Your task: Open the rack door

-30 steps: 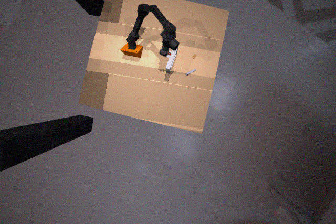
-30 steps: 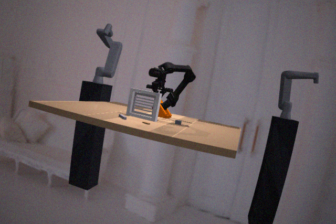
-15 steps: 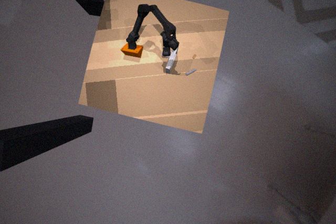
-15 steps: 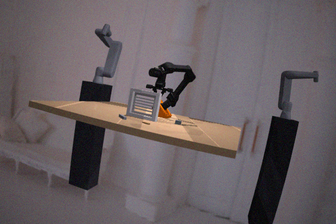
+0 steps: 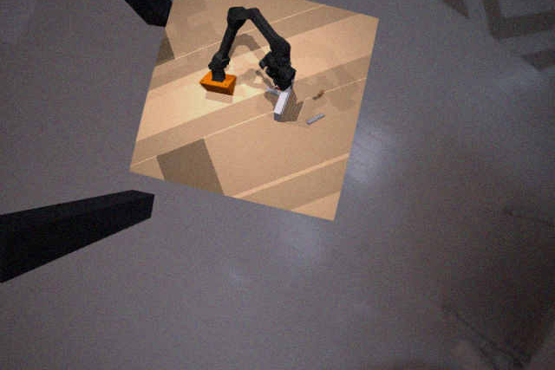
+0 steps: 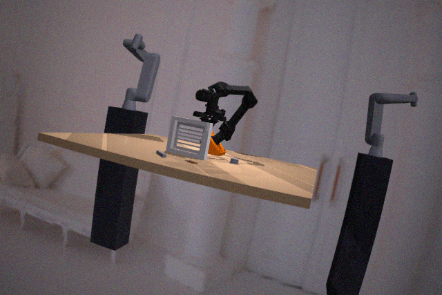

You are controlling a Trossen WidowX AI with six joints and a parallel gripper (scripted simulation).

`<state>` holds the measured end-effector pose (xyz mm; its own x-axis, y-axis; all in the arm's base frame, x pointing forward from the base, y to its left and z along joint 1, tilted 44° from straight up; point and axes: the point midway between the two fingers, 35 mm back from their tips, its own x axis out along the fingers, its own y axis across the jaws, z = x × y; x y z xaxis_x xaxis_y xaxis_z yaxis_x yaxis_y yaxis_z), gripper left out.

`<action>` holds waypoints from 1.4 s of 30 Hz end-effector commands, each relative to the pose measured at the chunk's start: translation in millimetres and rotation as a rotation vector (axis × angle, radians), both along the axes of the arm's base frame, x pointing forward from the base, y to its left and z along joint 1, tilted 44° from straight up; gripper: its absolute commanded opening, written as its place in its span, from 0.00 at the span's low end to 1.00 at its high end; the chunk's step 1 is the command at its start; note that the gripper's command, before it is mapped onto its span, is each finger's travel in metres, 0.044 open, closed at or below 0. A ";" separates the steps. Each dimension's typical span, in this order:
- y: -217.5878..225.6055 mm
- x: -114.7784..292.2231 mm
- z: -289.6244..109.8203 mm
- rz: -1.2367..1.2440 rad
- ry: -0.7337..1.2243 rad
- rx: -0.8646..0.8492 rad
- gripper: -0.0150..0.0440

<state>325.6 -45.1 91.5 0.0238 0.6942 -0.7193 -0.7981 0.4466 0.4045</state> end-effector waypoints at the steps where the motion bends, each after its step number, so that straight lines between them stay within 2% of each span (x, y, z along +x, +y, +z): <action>1: 0.6 0.2 -0.4 0.159 -0.153 -0.004 0.27; 14: 0.6 0.2 -0.4 0.595 -0.575 -0.018 0.27; 31: 0.6 0.2 -0.4 0.601 -0.581 -0.018 0.27; 41: 0.6 0.2 -0.4 0.601 -0.581 -0.018 0.71; 42: 0.6 0.2 -0.4 0.601 -0.581 -0.018 0.73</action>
<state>325.7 -45.2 91.0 0.0244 0.6947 -0.7189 -0.9827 -0.1153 -0.1448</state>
